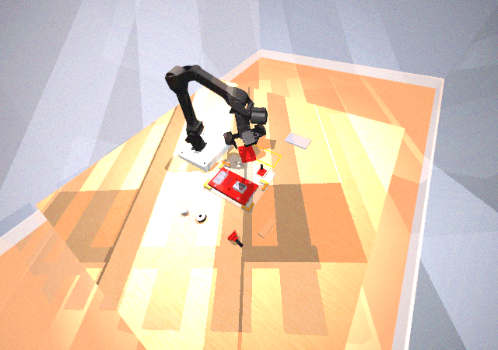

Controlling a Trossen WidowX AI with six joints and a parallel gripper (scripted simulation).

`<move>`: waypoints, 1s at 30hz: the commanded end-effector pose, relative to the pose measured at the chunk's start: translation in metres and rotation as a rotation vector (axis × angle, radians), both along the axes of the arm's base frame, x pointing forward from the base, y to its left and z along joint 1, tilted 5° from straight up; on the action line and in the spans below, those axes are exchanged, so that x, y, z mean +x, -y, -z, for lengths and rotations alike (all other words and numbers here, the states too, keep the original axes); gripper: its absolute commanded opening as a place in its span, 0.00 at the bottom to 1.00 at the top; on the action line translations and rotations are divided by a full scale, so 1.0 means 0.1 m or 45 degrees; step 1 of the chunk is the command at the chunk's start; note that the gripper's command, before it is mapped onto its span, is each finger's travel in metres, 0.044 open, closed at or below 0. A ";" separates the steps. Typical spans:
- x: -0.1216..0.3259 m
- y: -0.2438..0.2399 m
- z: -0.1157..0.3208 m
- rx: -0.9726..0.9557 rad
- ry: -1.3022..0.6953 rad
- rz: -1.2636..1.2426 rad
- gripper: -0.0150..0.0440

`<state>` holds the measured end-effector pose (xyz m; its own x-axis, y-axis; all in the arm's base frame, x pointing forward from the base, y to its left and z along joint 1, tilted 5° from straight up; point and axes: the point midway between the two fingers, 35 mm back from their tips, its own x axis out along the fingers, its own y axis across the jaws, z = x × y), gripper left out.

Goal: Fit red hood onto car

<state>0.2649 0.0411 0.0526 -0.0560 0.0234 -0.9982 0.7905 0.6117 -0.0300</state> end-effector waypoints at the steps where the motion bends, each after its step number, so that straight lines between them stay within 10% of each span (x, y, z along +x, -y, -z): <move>1: -0.01 0.01 0.04 -0.007 -0.002 0.004 1.00; 30: -0.04 0.01 0.27 -0.007 -0.003 0.004 1.00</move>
